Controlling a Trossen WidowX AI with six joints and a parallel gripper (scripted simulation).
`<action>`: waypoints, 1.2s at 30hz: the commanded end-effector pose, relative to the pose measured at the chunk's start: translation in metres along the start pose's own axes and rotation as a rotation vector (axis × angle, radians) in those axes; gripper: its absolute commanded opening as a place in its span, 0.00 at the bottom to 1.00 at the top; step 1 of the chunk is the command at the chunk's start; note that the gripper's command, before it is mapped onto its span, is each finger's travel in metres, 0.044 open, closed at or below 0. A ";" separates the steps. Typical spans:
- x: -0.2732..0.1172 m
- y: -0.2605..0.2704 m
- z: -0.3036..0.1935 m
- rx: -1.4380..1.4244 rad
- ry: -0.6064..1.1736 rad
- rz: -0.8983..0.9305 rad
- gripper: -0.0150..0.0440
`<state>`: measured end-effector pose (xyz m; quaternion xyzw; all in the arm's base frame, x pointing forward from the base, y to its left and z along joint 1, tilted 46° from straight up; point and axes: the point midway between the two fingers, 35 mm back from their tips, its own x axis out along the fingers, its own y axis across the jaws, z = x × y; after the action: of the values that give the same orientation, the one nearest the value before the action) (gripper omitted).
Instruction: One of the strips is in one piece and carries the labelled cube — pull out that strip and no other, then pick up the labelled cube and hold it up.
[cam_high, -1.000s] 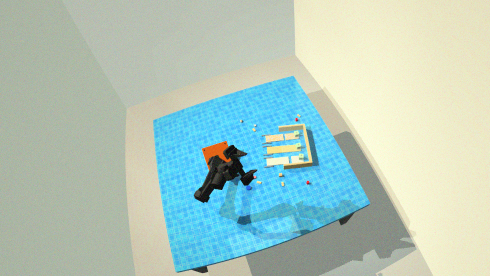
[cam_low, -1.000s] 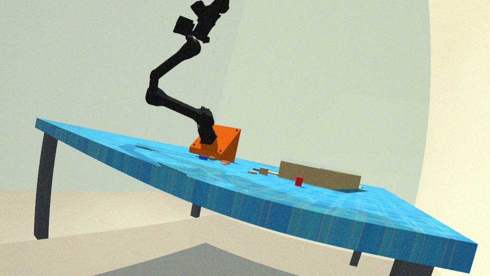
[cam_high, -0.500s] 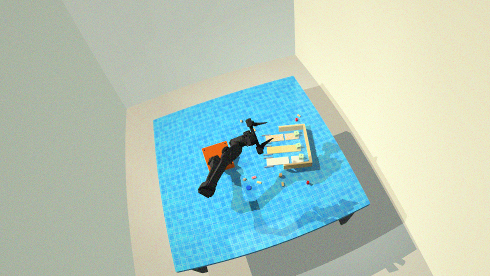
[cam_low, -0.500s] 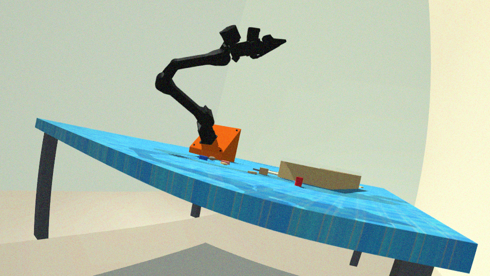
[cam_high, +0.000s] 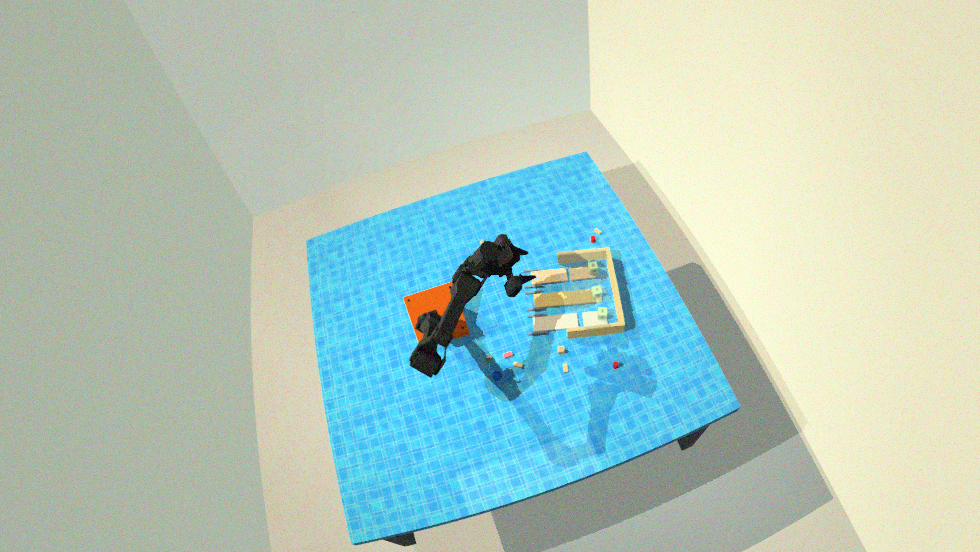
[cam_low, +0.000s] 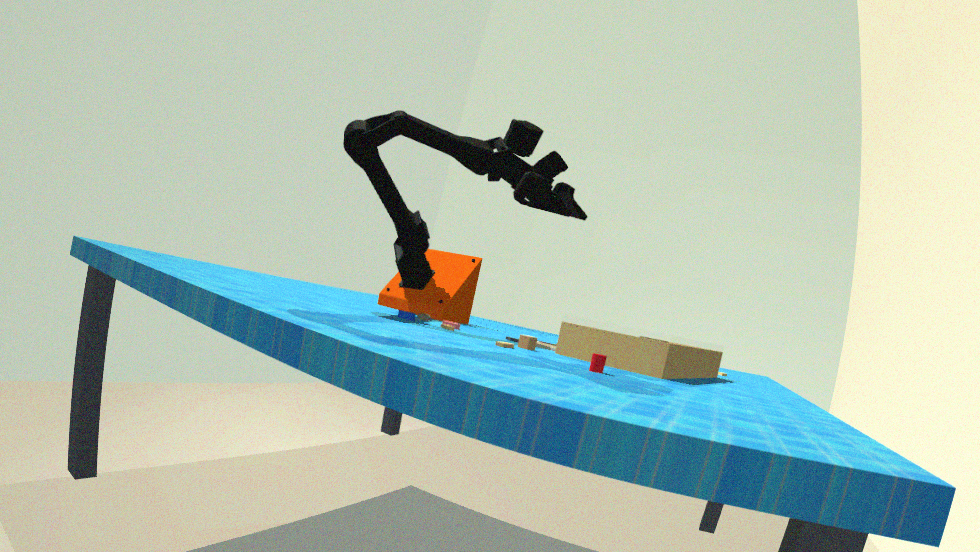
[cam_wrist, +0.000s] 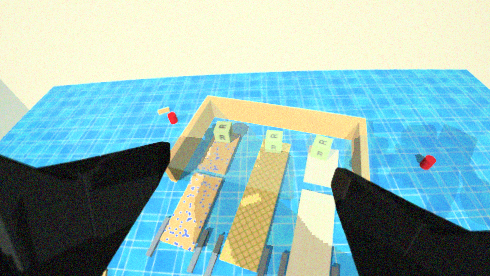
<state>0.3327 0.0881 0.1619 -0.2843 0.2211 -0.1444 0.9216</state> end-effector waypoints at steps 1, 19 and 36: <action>0.007 0.006 -0.052 -0.142 0.123 -0.078 0.93; 0.009 0.007 -0.054 -0.148 0.133 -0.080 0.89; 0.112 0.009 -0.085 0.030 0.813 -0.168 0.25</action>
<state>0.3748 0.0369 0.0753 -0.2639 0.4652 -0.2629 0.8030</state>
